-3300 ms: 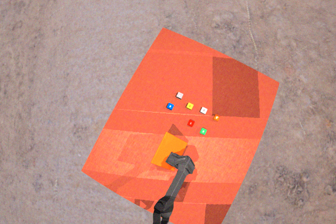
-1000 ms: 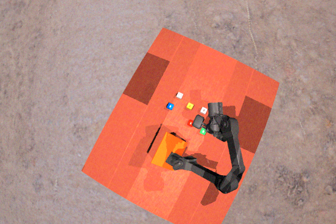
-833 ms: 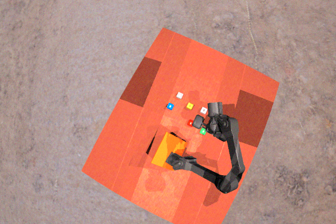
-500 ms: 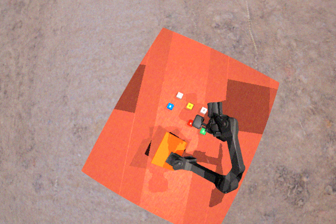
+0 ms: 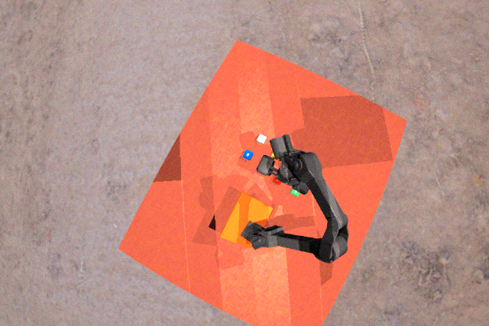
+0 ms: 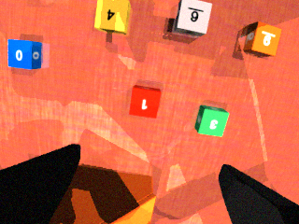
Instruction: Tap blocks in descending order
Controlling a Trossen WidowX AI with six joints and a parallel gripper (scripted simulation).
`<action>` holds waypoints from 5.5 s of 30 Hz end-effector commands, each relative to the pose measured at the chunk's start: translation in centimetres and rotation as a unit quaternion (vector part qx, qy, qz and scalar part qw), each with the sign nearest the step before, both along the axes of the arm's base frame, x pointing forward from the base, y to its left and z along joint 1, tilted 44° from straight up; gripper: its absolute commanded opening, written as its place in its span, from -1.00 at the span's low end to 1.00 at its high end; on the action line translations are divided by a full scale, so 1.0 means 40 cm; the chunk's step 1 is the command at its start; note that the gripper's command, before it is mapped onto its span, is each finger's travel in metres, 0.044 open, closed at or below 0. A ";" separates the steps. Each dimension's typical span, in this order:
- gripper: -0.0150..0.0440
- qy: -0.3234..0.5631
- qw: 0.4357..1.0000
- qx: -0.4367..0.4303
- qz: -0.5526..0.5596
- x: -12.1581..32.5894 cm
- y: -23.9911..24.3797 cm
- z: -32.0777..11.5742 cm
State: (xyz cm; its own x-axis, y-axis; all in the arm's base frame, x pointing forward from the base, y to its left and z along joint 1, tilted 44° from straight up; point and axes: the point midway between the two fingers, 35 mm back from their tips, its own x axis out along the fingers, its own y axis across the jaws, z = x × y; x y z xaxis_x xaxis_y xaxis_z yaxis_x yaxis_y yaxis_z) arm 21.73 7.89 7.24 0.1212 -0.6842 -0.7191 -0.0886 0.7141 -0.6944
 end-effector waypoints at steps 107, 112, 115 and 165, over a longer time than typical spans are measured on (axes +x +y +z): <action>0.86 -0.001 1.000 0.001 -0.002 0.198 0.141 -0.104; 0.86 -0.001 1.000 0.001 -0.002 0.198 0.141 -0.104; 0.86 -0.001 1.000 0.002 -0.002 0.202 0.136 -0.097; 0.86 -0.002 1.000 -0.002 -0.002 0.288 -0.155 0.194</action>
